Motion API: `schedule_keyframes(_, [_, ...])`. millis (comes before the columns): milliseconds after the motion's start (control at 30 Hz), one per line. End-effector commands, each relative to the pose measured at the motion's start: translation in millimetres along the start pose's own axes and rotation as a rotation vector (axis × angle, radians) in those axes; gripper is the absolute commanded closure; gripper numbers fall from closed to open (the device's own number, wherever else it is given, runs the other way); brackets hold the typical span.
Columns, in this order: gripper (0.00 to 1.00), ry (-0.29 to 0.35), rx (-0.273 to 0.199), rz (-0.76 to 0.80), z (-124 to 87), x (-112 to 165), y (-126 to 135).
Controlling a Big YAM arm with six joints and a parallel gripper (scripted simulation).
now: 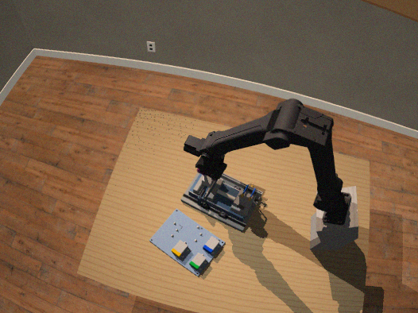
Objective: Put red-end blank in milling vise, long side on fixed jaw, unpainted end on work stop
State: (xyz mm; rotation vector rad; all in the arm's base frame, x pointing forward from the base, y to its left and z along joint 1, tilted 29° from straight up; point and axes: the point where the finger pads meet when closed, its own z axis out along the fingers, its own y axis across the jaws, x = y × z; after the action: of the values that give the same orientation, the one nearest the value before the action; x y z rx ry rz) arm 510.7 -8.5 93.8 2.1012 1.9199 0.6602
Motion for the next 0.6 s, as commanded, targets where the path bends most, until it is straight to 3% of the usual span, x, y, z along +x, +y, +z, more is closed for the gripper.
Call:
schedule_keyframes(0, [1.0, -0.005, -0.03, -0.004, -15.1, -6.9, 5.1])
schedule_keyframes(300, [1.0, -0.005, -0.043, -0.009, -12.9, -6.9, 8.4])
schedule_keyframes(567, [1.0, -0.008, -0.004, -0.003, 8.3, -10.5, -1.4])
